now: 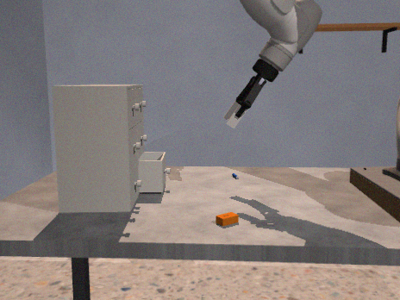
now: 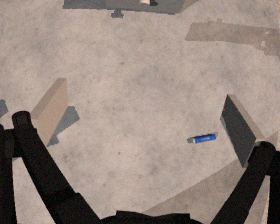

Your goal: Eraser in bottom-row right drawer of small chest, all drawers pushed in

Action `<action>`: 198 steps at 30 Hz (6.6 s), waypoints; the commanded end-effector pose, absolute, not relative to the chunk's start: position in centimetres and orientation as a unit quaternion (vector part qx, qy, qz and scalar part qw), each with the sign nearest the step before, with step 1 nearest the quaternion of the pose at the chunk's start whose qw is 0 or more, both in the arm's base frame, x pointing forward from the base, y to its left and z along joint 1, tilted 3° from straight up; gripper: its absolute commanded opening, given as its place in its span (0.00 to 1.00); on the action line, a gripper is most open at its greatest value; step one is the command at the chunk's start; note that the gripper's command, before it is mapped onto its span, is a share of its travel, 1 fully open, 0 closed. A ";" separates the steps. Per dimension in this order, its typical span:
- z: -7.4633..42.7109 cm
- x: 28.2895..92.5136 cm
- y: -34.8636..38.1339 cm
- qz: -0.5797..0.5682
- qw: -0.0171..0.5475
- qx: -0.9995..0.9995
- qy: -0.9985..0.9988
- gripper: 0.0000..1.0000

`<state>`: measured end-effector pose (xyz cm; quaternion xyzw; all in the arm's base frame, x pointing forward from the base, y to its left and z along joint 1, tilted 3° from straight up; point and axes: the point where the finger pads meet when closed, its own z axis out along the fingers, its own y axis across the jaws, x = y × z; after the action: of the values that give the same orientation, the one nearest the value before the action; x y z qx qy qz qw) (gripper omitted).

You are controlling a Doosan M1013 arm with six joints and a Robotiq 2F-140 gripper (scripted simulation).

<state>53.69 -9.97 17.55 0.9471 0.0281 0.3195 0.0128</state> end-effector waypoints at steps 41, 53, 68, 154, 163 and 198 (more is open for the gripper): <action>13.8 57.8 -9.6 0.540 -0.008 0.841 0.034 1.00; 13.1 58.7 -9.6 0.581 -0.010 0.813 0.034 1.00; 12.9 58.8 -9.6 0.589 -0.010 0.807 0.034 0.00; 3.4 65.7 -9.4 0.589 -0.010 0.807 0.034 0.00; 3.5 65.8 -9.4 0.589 -0.010 0.807 0.034 0.00; 3.6 69.2 -9.2 0.589 -0.010 0.807 0.034 0.00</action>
<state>68.90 -9.18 3.56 0.8071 0.0337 0.5894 -0.0096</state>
